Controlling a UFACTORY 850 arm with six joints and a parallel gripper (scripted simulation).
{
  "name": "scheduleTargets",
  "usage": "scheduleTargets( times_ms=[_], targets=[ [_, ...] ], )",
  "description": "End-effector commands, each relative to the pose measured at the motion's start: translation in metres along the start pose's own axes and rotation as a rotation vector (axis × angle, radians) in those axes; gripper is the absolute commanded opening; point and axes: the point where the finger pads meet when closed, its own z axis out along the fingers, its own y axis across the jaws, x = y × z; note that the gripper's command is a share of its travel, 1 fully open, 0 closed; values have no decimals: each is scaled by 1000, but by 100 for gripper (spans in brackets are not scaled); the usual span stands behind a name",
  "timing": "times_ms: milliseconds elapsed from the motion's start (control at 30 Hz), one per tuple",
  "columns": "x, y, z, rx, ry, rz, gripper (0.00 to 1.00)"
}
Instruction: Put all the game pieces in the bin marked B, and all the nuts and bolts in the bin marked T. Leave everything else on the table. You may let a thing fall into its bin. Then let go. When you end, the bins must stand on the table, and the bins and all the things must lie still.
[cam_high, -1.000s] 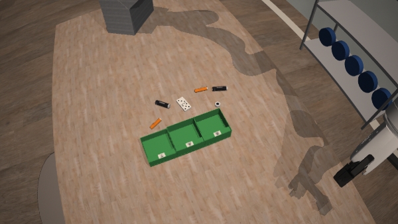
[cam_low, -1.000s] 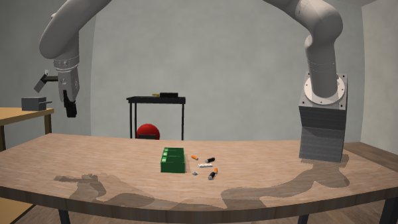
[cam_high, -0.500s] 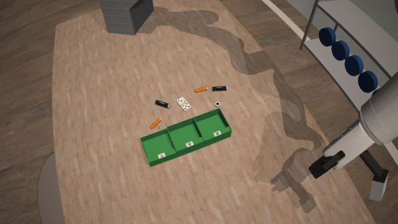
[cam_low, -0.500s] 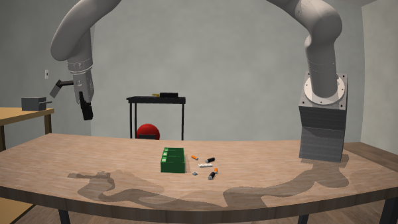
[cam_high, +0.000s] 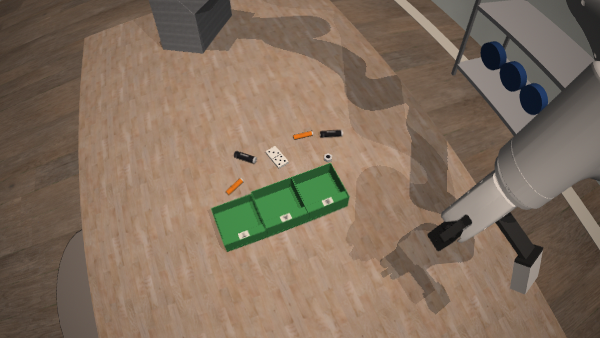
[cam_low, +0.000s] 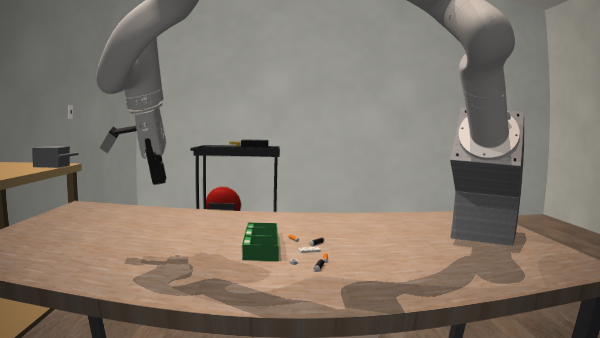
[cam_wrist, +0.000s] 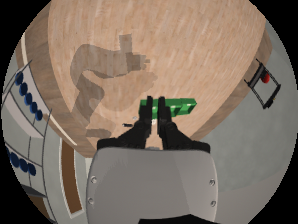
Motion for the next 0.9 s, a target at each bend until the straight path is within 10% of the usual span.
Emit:
scheduleTargets(
  times_ms=[0,867],
  targets=[
    [-23,8,8,30,-11,0,7],
    [-135,33,38,202,-34,32,7]
  ],
)
